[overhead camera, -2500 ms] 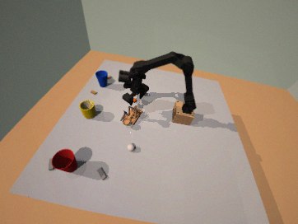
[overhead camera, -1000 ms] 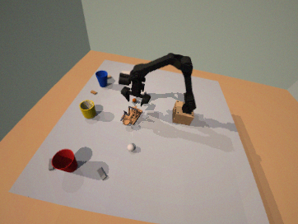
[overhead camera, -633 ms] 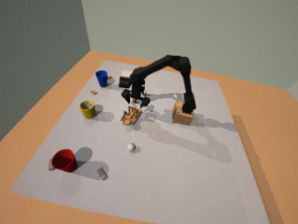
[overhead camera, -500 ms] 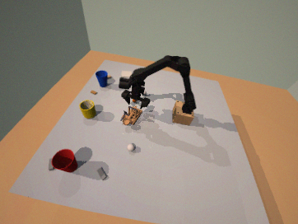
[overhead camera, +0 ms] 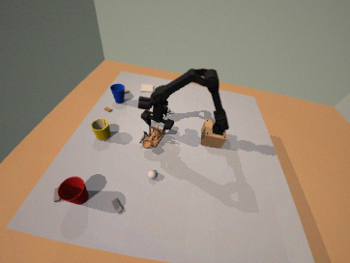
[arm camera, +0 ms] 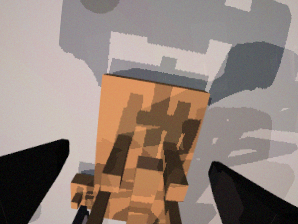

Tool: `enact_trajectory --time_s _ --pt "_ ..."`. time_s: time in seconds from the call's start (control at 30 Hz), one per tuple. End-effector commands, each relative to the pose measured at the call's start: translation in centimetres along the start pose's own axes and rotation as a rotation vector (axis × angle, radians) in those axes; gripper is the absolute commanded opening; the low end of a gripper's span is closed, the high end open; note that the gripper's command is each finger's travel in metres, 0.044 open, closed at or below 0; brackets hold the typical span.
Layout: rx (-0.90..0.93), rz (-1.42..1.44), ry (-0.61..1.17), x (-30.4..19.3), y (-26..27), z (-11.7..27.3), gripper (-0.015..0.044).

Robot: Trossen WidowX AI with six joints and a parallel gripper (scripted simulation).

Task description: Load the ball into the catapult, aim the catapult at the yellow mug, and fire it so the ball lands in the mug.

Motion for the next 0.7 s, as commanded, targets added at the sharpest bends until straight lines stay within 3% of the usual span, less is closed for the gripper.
enact_trajectory --time_s 0.0,0.37,0.67 --pt "-0.008 -0.005 0.001 0.1 -0.3 -1.0 0.0440" --pt "-0.009 -0.005 0.001 0.1 -0.3 -2.0 0.0440" --pt "-0.003 0.000 -0.002 0.1 -0.2 -1.7 0.0204"
Point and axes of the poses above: the point midway between the two fingers, 35 mm back from their tips, its own z axis back along the fingers, its own y axis across the jaws, x = y × z, the point moved 2 cm from there along z, back along the fingers, and after that the axes turned 14 degrees about -z, right-handed, at the moved point
